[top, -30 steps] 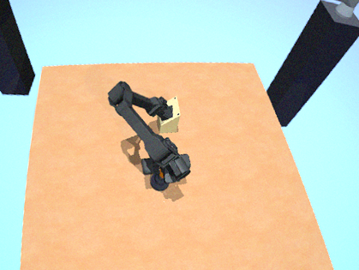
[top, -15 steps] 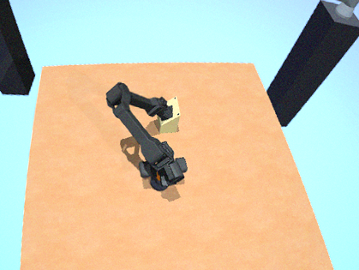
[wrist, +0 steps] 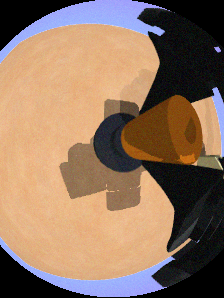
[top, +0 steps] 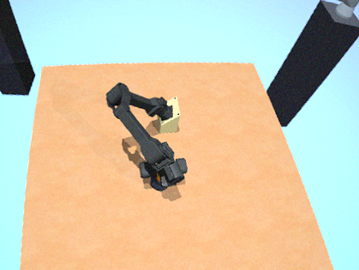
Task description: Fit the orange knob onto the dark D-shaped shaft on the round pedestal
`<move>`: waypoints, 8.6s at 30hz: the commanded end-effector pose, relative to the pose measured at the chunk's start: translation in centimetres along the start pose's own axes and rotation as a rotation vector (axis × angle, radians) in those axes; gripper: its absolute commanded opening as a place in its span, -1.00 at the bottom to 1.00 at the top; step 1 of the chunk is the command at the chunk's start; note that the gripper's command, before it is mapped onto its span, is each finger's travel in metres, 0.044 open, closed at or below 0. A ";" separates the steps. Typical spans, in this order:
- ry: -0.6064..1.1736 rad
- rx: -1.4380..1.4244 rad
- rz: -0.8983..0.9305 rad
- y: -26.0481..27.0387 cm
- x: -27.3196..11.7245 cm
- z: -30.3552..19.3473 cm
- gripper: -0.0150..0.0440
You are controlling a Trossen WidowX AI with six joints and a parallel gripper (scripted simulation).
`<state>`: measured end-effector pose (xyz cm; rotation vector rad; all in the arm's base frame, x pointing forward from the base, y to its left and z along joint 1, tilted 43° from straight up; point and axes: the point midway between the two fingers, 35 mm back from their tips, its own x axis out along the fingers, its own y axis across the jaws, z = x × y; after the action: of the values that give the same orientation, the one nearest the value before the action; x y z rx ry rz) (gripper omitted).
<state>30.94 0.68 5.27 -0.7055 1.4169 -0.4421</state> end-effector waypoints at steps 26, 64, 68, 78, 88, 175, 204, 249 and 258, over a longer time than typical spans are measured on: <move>-0.002 -0.214 -0.004 0.0 -0.3 0.0 -0.49; -0.001 -0.300 -0.004 0.0 -0.4 -0.1 -0.49; -0.001 -0.424 -0.004 0.2 -0.4 0.0 -0.49; -0.001 -0.424 -0.004 0.1 -0.2 -0.1 -0.49; -0.001 -0.424 -0.004 -0.2 -0.1 -0.1 -0.49; 0.000 -0.843 -0.004 -0.1 0.0 -0.1 -0.49; 0.000 -1.052 -0.004 0.1 -0.1 0.0 -0.49; 0.001 -1.262 -0.004 -0.1 -0.4 -0.1 -0.49; 0.001 -1.262 -0.004 -0.2 0.1 -0.1 -0.49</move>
<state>30.85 0.62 5.29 -1.6849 1.6131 0.5450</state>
